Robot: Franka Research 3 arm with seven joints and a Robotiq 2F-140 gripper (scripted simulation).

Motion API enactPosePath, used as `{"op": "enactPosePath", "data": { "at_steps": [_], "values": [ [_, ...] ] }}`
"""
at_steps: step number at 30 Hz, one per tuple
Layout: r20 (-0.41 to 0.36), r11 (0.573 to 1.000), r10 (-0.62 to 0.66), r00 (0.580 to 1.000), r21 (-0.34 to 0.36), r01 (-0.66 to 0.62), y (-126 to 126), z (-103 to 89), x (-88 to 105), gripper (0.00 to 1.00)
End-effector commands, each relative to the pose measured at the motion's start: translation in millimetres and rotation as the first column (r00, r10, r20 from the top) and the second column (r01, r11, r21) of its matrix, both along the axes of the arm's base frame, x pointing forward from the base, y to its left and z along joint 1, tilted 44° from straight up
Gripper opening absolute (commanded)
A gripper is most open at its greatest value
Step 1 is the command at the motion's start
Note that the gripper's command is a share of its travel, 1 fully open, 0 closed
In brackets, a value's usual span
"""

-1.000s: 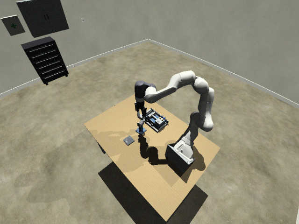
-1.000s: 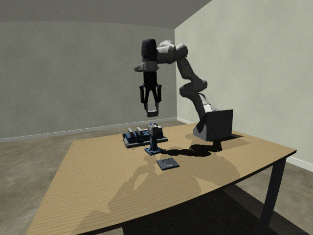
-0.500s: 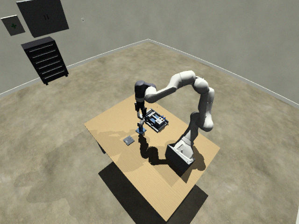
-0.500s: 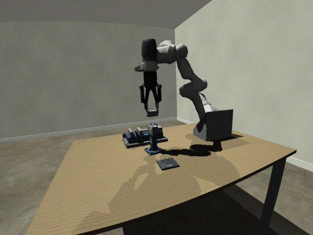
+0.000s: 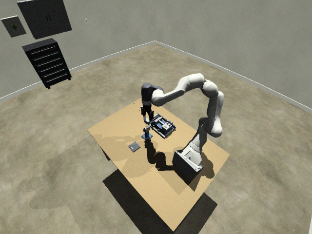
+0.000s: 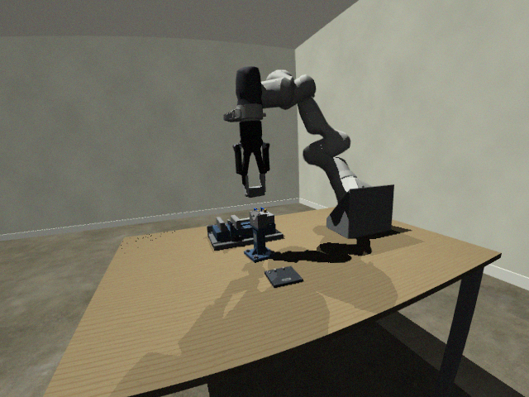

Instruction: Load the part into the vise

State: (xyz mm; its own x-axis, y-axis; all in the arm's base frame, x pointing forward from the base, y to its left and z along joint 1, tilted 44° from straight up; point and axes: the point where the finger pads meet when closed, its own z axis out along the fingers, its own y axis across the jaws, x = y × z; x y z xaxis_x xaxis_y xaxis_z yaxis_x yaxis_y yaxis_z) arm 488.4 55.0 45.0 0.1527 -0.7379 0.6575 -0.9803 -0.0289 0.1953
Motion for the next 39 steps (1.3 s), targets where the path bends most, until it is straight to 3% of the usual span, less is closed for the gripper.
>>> {"op": "enactPosePath", "data": {
  "at_steps": [1, 8, 14, 31, 39],
  "values": [
    [-0.076, 0.997, 0.082, 0.994, 0.020, -0.080, -4, 5.6, 3.5, 0.00],
    [-0.171, 0.982, 0.185, 0.968, 0.059, -0.178, -16, 15.9, 9.5, 0.00],
    [-0.206, 0.974, 0.225, 0.952, 0.076, -0.214, -21, 20.2, 11.9, 0.00],
    [-0.340, 0.918, 0.397, 0.852, 0.161, -0.363, -46, 41.7, 23.0, 0.00],
    [-0.405, 0.872, 0.489, 0.773, 0.216, -0.439, -62, 55.9, 29.4, 0.00]
  ]
}}
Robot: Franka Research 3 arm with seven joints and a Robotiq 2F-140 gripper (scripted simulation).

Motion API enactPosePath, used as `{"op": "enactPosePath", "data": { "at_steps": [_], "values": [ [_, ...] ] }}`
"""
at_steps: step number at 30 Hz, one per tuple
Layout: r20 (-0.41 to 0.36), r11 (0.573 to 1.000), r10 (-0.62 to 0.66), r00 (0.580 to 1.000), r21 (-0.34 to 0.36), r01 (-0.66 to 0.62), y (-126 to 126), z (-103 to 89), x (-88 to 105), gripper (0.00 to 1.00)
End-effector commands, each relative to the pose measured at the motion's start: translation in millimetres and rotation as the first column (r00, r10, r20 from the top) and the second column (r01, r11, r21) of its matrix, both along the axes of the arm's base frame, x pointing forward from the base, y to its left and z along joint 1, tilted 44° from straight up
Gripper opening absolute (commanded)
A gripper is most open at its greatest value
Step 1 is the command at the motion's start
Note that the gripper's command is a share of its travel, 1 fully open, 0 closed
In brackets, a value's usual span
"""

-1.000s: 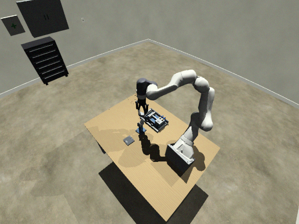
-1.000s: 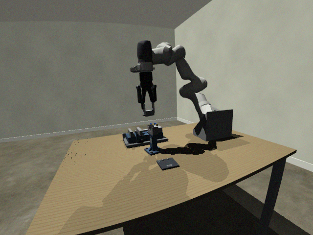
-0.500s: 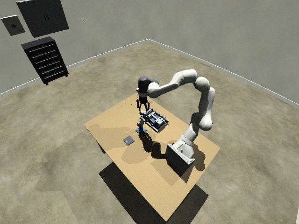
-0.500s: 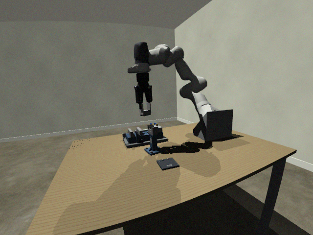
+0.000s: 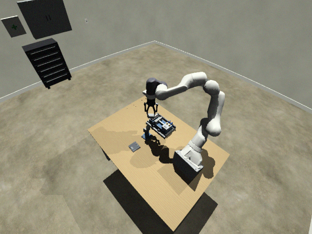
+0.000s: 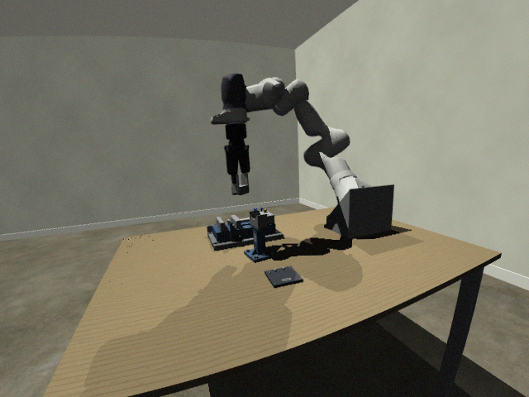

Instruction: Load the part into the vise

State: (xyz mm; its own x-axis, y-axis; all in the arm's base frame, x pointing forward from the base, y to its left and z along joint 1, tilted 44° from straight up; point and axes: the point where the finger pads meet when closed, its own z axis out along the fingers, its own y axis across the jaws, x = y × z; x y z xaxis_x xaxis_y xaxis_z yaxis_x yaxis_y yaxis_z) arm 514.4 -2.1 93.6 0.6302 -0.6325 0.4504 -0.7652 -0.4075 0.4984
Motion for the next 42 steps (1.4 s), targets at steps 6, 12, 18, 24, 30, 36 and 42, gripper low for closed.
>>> {"op": "enactPosePath", "data": {
  "at_steps": [6, 12, 18, 24, 30, 36, 42],
  "values": [
    [-0.156, 0.983, 0.180, 0.971, 0.048, -0.175, -15, 16.5, 7.3, 0.00],
    [-0.203, 0.971, 0.239, 0.950, 0.068, -0.230, -25, 25.7, 10.8, 0.00],
    [-0.248, 0.954, 0.298, 0.922, 0.090, -0.285, -36, 35.6, 14.2, 0.00],
    [-0.288, 0.937, 0.350, 0.891, 0.110, -0.332, -46, 44.8, 17.0, 0.00],
    [-0.334, 0.912, 0.410, 0.849, 0.137, -0.387, -59, 56.6, 20.2, 0.00],
    [-0.372, 0.888, 0.459, 0.807, 0.161, -0.431, -70, 67.2, 22.7, 0.00],
    [-0.409, 0.861, 0.506, 0.759, 0.186, -0.473, -82, 78.3, 24.8, 0.00]
  ]
}}
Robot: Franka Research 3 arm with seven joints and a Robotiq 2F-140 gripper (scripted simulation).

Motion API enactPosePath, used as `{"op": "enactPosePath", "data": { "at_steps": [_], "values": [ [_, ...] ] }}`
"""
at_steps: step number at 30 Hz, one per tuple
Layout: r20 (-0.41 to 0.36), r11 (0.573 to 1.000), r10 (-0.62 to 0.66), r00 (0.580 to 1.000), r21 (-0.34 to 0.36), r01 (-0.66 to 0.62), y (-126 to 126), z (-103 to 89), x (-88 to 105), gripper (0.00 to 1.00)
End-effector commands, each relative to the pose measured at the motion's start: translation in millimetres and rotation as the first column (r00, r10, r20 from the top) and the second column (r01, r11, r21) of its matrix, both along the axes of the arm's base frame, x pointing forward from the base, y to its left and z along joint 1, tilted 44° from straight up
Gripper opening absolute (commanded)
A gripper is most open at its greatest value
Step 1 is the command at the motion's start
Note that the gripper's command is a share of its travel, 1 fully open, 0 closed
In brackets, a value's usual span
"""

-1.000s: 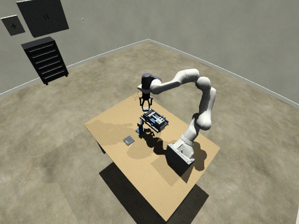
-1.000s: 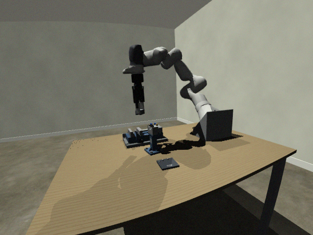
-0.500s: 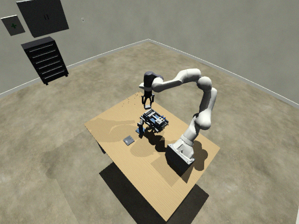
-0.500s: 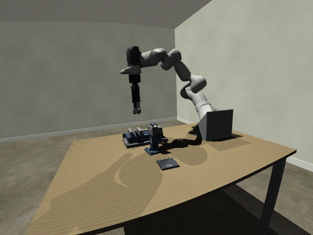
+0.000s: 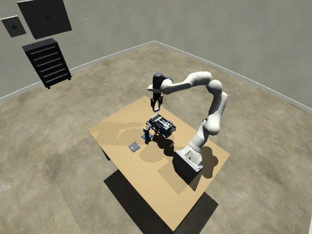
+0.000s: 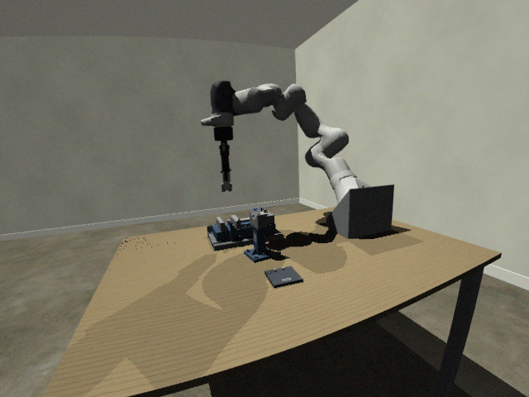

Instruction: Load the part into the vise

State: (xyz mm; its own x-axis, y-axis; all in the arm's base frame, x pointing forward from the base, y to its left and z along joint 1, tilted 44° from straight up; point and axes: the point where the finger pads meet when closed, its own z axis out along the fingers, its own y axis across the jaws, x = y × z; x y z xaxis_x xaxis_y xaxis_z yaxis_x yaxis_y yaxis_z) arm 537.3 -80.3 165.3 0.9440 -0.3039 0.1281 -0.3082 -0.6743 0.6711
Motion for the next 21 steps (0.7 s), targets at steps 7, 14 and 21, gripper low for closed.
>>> {"op": "enactPosePath", "data": {
  "at_steps": [7, 14, 21],
  "values": [
    [-0.139, 0.988, 0.155, 0.978, 0.030, -0.152, -14, 16.1, 3.5, 0.00],
    [-0.164, 0.983, 0.183, 0.969, 0.035, -0.179, -20, 22.0, 4.2, 0.00],
    [-0.169, 0.982, 0.189, 0.967, 0.036, -0.185, -22, 23.3, 4.4, 0.00]
  ]
}}
